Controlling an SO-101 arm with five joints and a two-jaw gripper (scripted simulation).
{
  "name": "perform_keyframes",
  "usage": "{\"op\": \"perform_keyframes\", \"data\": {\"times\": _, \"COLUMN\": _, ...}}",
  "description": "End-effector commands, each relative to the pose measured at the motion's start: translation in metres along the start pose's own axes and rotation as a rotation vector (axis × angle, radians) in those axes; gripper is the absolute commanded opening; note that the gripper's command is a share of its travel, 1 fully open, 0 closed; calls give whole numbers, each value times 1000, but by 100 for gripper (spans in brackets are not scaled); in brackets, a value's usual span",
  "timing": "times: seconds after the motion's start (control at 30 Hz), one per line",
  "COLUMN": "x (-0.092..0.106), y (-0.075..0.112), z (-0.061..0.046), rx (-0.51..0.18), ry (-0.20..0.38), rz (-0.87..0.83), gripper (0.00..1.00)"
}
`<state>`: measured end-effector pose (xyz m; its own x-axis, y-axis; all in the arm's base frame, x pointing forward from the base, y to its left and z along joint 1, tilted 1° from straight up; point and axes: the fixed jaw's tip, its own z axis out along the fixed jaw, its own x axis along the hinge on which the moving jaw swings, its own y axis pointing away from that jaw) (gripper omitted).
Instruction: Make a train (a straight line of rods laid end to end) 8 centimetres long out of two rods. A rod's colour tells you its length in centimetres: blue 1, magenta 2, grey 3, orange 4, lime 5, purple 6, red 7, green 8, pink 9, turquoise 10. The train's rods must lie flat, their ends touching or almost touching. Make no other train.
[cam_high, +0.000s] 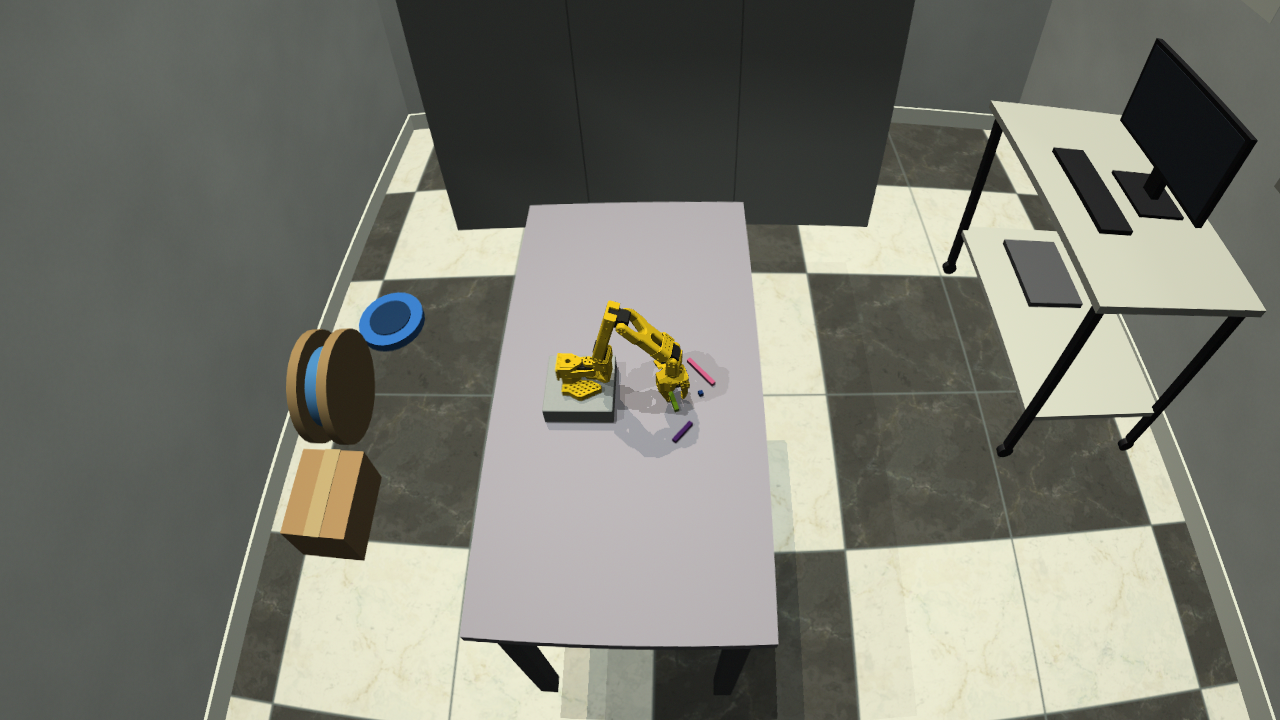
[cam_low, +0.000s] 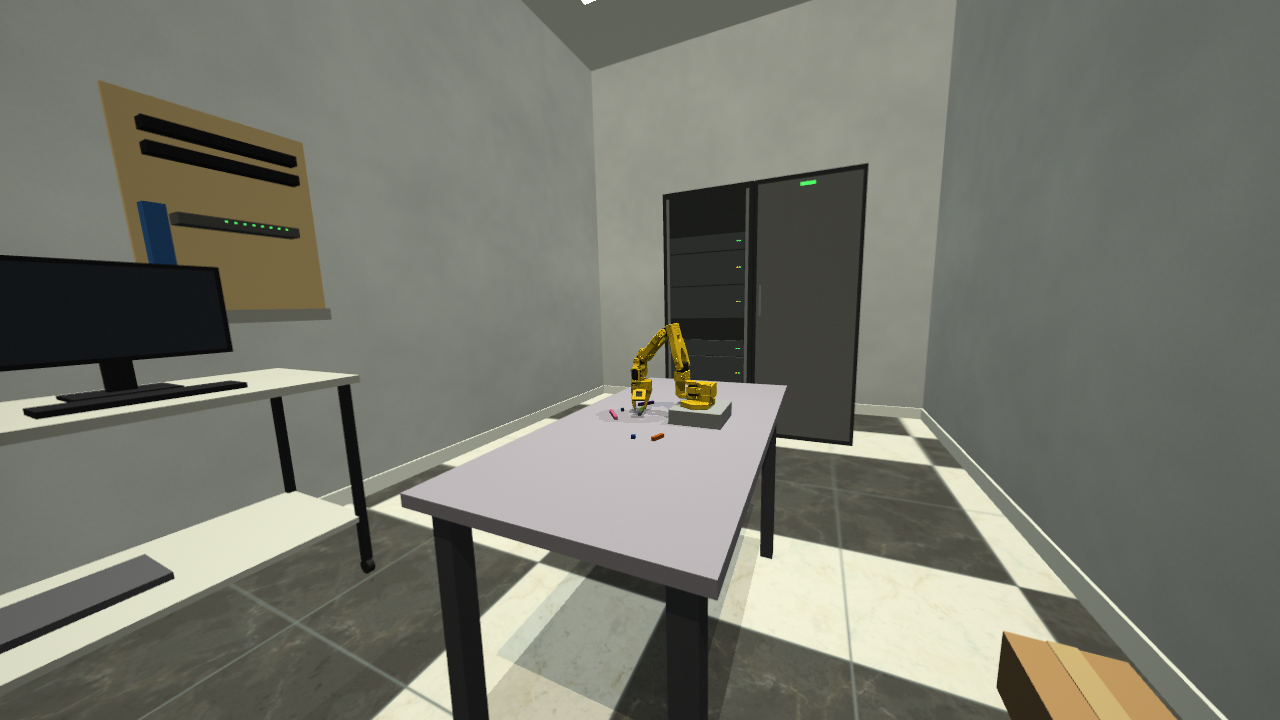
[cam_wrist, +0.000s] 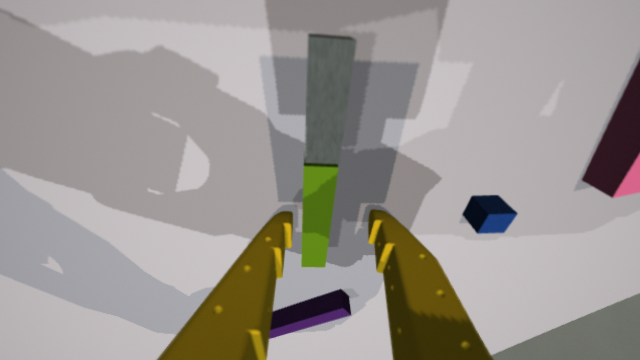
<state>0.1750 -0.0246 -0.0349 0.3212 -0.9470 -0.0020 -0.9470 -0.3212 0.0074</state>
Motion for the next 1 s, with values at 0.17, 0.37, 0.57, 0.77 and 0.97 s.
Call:
{"op": "perform_keyframes", "data": {"times": 0.17, "x": 1, "y": 1, "z": -2, "rx": 9, "ry": 3, "rz": 0, "gripper": 17}}
{"op": "perform_keyframes", "data": {"times": 0.37, "x": 1, "y": 1, "z": -2, "rx": 9, "ry": 3, "rz": 0, "gripper": 17}}
{"op": "perform_keyframes", "data": {"times": 0.57, "x": 1, "y": 1, "z": -5, "rx": 9, "ry": 3, "rz": 0, "gripper": 17}}
{"op": "perform_keyframes", "data": {"times": 0.77, "x": 1, "y": 1, "z": -11, "rx": 9, "ry": 3, "rz": 0, "gripper": 17}}
{"op": "perform_keyframes", "data": {"times": 0.97, "x": 1, "y": 1, "z": -18, "rx": 9, "ry": 3, "rz": 0, "gripper": 17}}
